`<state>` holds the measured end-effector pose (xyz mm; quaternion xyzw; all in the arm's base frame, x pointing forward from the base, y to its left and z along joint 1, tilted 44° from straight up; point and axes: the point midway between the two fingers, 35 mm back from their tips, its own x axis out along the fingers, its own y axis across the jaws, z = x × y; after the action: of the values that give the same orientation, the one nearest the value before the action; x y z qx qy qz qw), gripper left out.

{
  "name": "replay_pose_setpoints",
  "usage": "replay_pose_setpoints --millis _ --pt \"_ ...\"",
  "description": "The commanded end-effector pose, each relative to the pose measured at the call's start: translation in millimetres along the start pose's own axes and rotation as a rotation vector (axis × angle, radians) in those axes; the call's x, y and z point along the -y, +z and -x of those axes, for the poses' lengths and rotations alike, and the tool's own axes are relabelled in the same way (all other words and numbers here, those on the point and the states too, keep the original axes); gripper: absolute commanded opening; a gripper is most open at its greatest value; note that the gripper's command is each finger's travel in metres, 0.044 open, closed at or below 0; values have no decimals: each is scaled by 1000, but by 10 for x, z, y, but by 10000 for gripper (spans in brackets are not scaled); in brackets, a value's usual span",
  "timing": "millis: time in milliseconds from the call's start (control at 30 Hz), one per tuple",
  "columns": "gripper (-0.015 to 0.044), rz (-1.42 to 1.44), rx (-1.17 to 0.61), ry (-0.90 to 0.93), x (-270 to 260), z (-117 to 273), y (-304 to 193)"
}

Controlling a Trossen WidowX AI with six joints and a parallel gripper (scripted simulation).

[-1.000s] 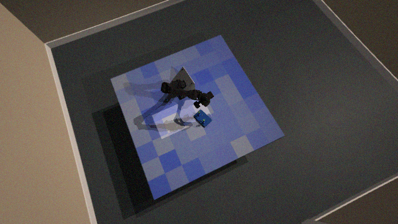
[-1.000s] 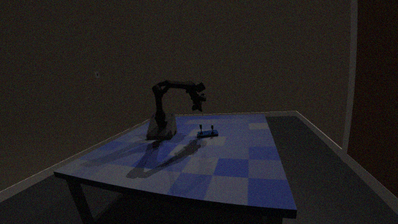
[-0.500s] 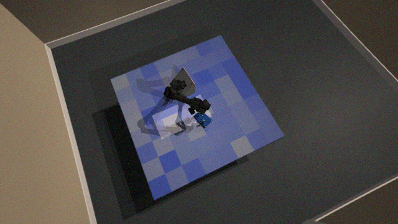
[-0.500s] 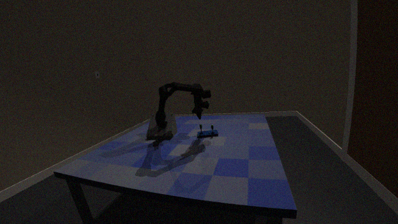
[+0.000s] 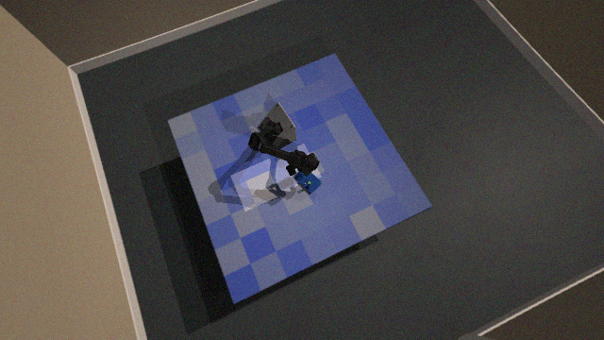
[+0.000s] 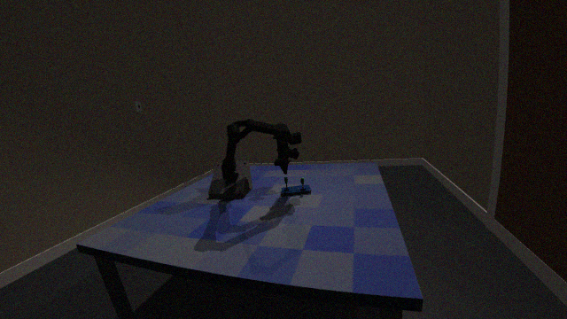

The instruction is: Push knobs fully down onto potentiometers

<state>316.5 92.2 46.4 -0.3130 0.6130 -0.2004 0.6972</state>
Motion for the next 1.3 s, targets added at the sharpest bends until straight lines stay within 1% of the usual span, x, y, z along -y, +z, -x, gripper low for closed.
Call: replay_pose_setpoints --millis 0,167,1267 --pt "0 8 -5 -7 12 -76 -14" --pt "0 8 -4 -7 14 -147 -16" --pt "0 8 -4 -8 15 -205 -16"
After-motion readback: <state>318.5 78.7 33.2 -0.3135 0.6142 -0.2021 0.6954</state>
